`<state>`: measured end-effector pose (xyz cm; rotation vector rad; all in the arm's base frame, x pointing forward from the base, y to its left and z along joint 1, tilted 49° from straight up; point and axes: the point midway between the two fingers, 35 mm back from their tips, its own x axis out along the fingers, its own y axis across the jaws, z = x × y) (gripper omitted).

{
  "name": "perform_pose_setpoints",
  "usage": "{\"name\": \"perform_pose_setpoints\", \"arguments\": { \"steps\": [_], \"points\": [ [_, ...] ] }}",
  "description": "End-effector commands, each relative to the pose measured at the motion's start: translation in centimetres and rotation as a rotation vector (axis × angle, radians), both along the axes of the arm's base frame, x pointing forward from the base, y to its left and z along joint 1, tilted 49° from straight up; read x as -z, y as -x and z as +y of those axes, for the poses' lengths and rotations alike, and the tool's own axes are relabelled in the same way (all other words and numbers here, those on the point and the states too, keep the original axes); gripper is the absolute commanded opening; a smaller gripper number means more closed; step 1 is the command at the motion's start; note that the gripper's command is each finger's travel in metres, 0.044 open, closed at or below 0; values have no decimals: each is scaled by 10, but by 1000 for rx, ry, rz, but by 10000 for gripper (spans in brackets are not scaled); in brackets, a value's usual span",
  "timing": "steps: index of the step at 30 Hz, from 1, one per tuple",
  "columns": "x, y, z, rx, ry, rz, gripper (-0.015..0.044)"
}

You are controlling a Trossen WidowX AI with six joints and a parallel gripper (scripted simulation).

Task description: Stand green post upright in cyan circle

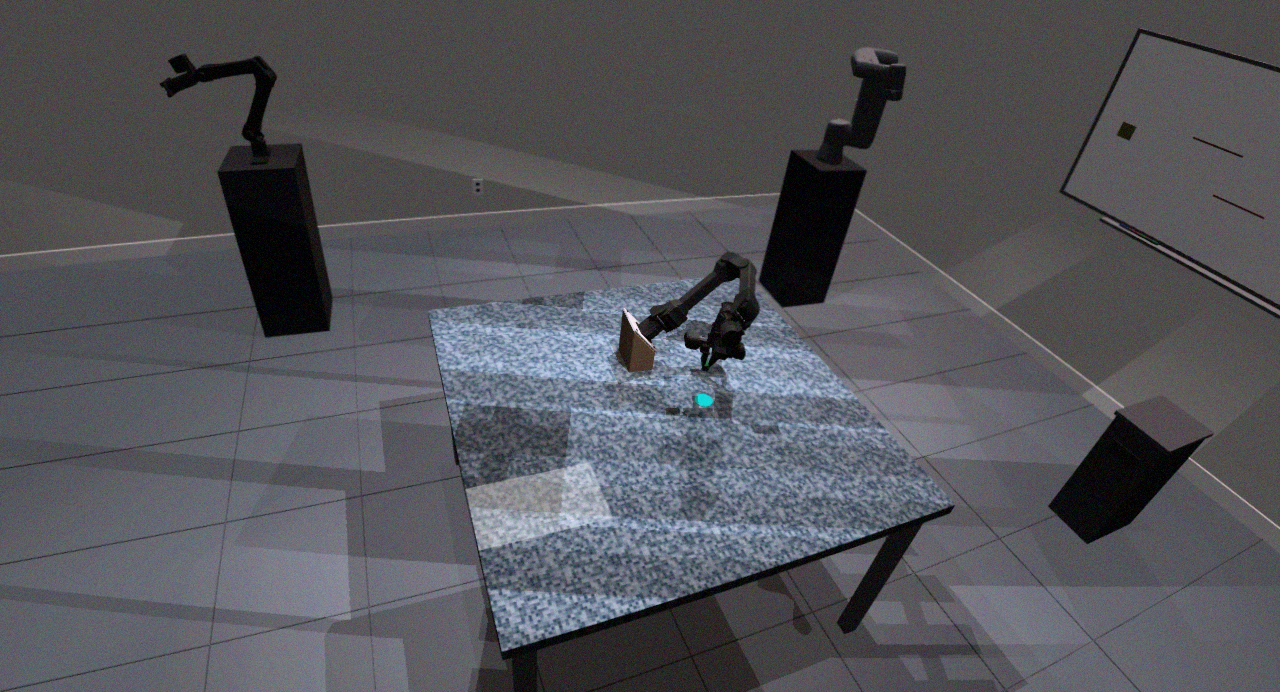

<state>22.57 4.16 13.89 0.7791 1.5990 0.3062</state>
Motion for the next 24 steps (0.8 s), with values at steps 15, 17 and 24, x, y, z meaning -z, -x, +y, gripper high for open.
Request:
{"name": "perform_pose_setpoints", "arguments": {
  "steps": [15, 17, 24],
  "points": [
    [13, 10, 4, -18, 118, 6, 23],
    [14, 11, 4, -19, 130, 5, 23],
    [17, 13, 5, -22, 174, -2, 23]
  ]
}}
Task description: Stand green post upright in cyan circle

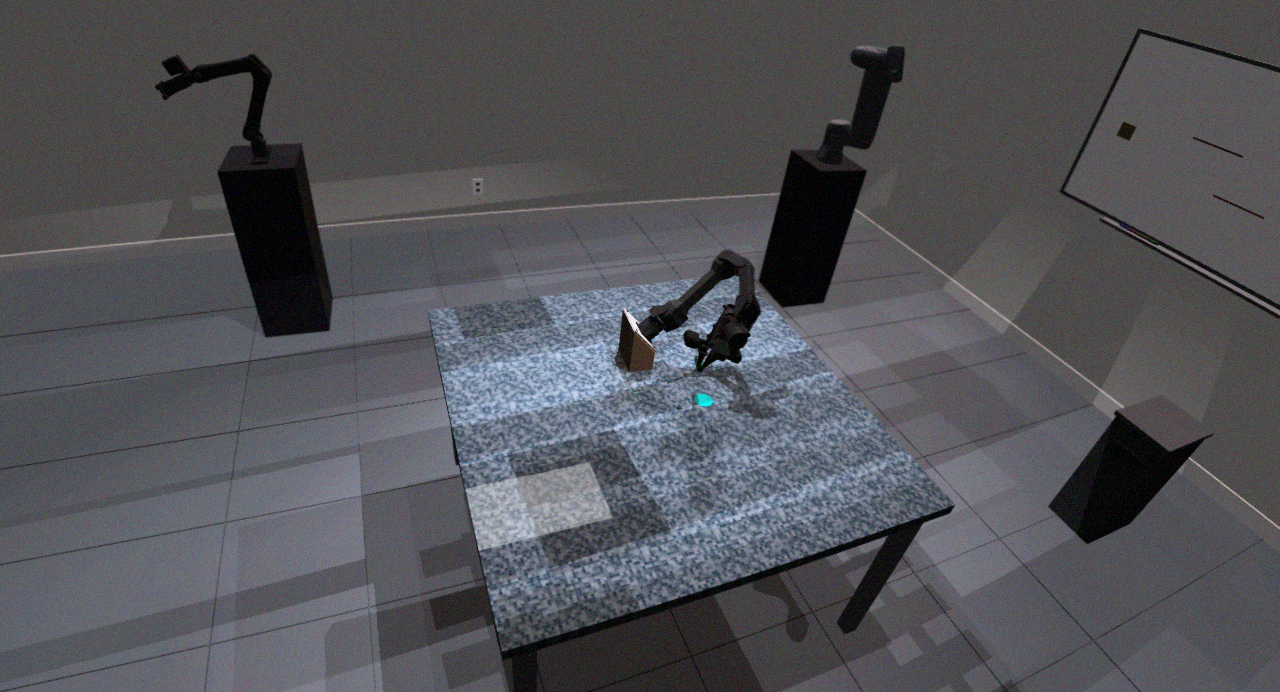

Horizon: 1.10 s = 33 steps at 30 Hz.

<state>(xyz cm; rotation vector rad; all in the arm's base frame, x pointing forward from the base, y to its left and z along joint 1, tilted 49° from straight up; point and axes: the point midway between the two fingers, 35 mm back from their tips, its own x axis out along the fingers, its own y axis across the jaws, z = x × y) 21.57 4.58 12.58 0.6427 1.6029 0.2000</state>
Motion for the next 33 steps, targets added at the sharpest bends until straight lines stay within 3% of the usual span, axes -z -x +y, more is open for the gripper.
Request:
{"name": "perform_pose_setpoints", "arguments": {
  "steps": [1, 33],
  "points": [
    [5, 4, 1, 0, 28, 6, 23],
    [17, 10, 1, 11, 216, -56, 23]
  ]
}}
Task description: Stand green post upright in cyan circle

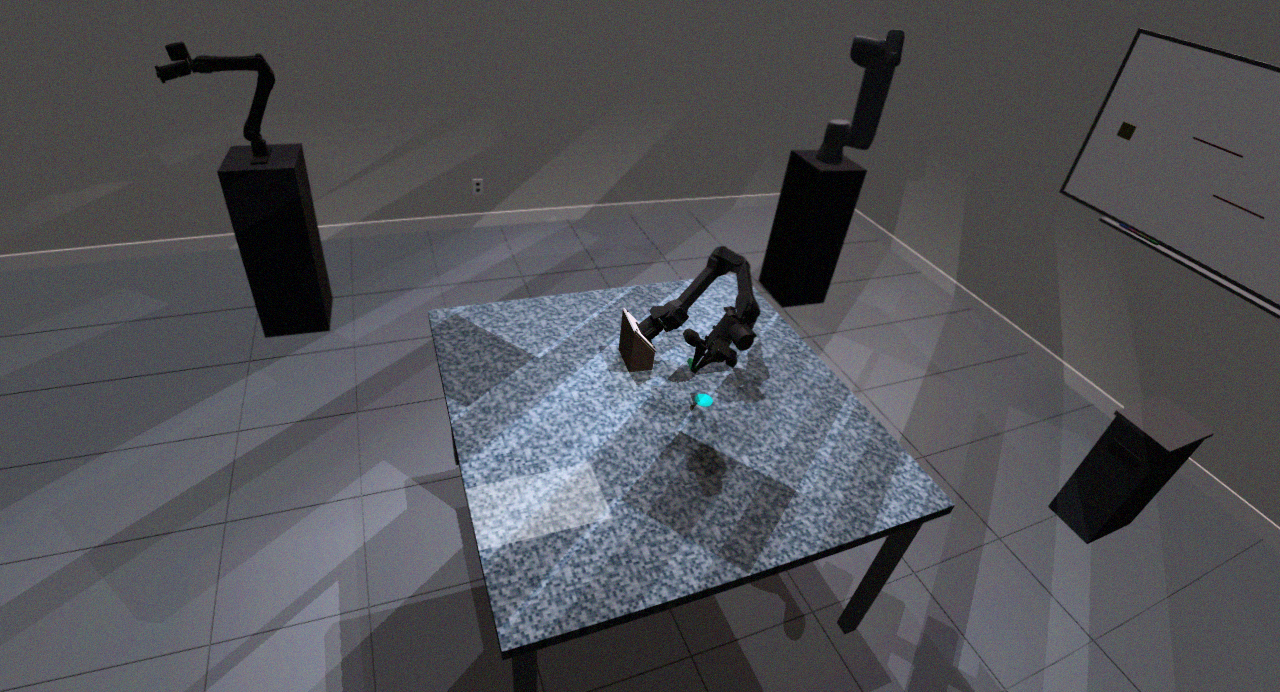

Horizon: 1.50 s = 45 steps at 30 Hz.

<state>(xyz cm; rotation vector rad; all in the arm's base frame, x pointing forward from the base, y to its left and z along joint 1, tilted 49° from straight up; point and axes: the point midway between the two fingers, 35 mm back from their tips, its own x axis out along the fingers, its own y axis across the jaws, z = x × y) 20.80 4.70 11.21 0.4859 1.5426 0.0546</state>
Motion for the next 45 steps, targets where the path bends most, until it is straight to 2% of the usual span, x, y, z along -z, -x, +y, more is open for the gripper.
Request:
{"name": "perform_pose_setpoints", "arguments": {
  "steps": [1, 45],
  "points": [
    [4, 3, 0, 6, 25, -2, 23],
    [12, 3, -2, 73, 230, -164, 23]
  ]
}}
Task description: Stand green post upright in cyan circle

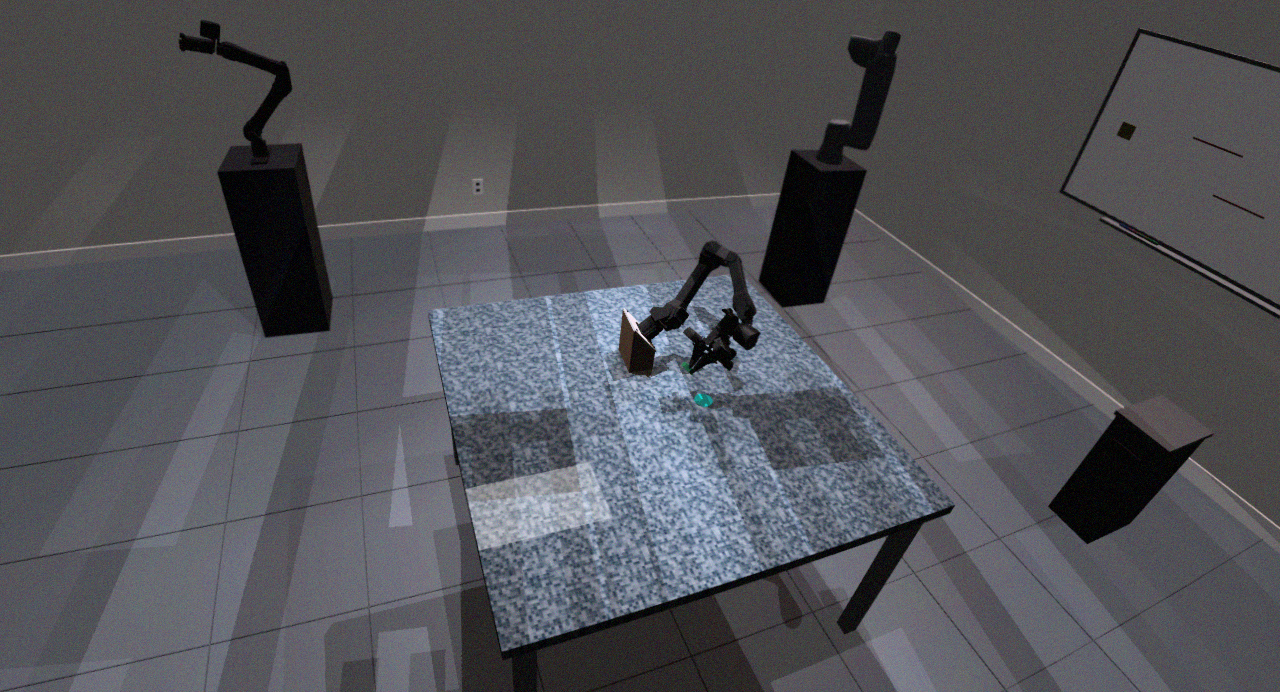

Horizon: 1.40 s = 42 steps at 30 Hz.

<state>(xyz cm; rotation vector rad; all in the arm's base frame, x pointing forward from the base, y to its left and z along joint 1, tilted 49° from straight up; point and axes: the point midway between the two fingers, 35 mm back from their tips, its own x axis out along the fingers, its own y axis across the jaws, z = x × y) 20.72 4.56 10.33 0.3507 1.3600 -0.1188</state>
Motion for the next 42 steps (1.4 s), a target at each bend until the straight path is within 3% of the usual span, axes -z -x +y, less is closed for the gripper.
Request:
{"name": "perform_pose_setpoints", "arguments": {
  "steps": [1, 42],
  "points": [
    [3, 2, 0, 11, 18, -12, 23],
    [0, -4, -1, 109, 128, -226, 23]
  ]
}}
